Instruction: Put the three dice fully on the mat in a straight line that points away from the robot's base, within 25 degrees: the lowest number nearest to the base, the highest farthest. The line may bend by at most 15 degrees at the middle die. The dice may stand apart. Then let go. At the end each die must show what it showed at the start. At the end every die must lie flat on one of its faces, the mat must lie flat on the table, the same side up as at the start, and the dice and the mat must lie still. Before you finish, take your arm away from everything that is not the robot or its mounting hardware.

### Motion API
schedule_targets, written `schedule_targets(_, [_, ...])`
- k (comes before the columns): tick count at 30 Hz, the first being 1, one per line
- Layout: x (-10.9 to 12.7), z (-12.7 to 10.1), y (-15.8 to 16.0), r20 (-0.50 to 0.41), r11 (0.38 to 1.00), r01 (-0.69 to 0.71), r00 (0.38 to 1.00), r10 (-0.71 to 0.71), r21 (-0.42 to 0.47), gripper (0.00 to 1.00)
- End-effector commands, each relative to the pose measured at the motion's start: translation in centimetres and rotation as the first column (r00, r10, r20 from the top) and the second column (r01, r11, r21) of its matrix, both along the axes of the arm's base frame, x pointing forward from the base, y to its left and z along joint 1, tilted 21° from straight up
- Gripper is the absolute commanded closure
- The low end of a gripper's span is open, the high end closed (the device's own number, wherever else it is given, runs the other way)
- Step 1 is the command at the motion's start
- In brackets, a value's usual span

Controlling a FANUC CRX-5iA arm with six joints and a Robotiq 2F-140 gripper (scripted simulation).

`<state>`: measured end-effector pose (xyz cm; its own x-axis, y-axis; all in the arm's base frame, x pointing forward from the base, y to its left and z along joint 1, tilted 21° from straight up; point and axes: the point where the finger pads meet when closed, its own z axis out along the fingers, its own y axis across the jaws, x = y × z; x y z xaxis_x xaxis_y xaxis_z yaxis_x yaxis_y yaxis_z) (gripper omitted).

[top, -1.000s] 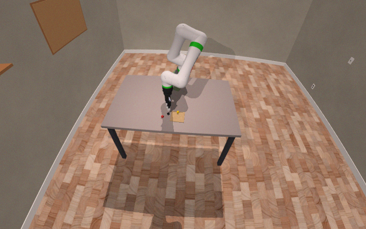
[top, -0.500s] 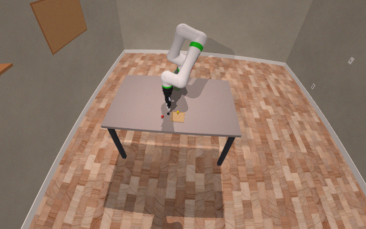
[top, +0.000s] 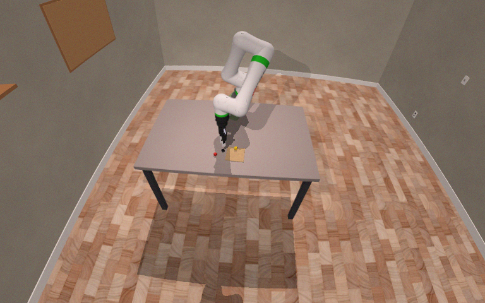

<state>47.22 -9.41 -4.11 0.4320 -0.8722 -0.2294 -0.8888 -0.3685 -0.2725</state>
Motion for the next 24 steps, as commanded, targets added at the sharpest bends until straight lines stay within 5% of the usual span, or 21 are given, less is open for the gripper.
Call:
schedule_targets(1, [0.0,-0.1,0.0,0.0,1.0,0.0,1.0,0.0,0.0,0.79])
schedule_targets(24, [0.5,-2.6,0.9,0.0,1.0,0.0,1.0,0.0,0.0,0.79])
